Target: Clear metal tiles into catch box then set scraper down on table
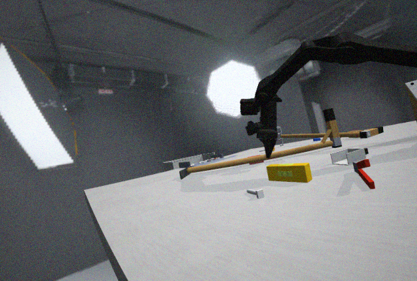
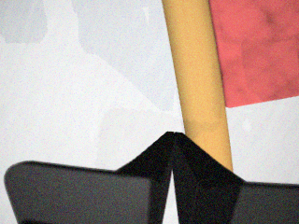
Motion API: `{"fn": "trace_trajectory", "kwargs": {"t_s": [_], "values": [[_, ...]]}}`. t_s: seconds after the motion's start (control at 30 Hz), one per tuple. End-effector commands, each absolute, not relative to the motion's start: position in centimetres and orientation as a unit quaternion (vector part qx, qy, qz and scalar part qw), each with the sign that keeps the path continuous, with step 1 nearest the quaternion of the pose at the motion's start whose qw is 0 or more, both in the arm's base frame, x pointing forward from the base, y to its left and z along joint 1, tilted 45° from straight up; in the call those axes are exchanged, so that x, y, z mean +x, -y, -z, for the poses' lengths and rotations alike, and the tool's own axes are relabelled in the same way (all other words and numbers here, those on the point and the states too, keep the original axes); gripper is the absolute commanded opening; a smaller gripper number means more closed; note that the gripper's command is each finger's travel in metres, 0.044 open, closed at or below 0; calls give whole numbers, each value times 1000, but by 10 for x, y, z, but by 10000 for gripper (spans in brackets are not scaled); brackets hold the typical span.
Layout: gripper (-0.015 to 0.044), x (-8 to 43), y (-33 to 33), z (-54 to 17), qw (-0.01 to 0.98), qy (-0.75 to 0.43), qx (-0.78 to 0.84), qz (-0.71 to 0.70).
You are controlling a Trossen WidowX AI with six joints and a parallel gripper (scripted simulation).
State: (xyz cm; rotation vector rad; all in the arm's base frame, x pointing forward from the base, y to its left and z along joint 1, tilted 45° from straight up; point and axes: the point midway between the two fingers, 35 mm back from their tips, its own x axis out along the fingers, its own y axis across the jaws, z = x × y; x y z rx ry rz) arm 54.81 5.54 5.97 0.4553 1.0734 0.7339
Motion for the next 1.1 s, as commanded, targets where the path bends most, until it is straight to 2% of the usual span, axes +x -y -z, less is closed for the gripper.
{"fn": "trace_trajectory", "kwargs": {"t_s": [0.0, 0.47, 1.07], "values": [[0, 550, -52, -49, 771, -500, 208, -336], [0, 554, -47, -44, 771, -500, 208, -336], [0, 547, -17, -93, 780, -486, 220, -328]]}}
